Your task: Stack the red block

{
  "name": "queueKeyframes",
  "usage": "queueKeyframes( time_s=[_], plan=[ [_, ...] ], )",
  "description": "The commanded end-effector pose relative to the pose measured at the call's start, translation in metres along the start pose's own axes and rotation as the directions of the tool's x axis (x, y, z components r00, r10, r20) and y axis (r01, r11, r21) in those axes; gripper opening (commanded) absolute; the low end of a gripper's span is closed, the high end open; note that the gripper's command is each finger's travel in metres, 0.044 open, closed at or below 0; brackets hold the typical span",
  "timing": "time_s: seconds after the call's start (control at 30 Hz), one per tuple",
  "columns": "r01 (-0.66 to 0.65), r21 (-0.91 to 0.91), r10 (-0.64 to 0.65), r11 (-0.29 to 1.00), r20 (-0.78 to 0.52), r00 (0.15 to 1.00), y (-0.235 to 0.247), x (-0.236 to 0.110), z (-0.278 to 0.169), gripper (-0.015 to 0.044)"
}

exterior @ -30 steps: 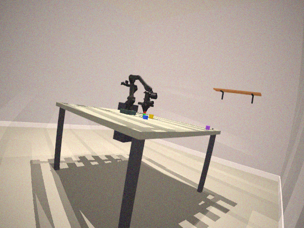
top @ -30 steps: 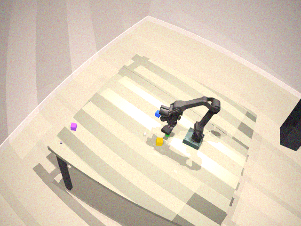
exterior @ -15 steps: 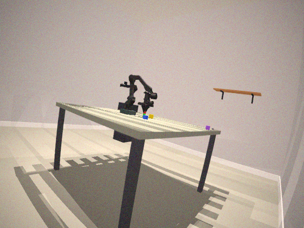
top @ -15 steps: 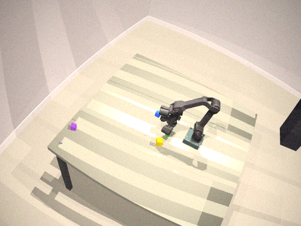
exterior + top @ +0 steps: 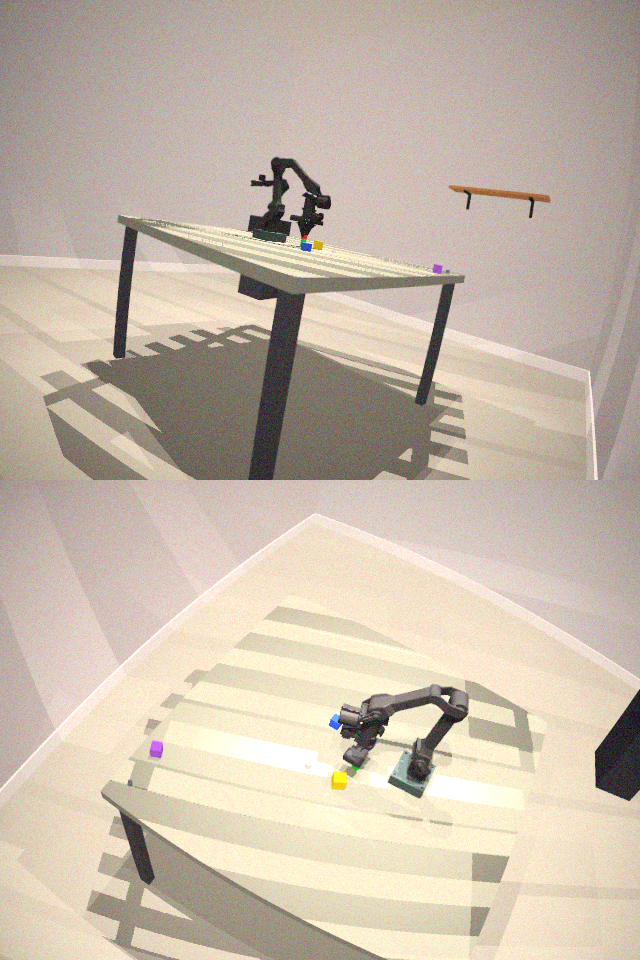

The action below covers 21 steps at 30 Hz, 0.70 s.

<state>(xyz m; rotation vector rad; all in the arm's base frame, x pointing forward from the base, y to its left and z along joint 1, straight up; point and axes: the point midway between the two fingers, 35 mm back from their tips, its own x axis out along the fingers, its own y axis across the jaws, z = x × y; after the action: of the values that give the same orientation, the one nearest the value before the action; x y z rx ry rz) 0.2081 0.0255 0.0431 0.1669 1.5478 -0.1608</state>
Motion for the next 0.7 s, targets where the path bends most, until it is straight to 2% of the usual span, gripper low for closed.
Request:
queueKeyframes(
  time_s=[0.0,0.5,0.67],
  plan=[
    [0.0,0.0,0.0,1.0,0.0,1.0,0.0,0.0004,0.0002,0.0053],
    [0.0,0.0,0.0,1.0,0.0,1.0,0.0,0.0004,0.0002,0.044],
    [0.0,0.0,0.0,1.0,0.0,1.0,0.0,0.0004,0.0002,0.044]
  ],
)
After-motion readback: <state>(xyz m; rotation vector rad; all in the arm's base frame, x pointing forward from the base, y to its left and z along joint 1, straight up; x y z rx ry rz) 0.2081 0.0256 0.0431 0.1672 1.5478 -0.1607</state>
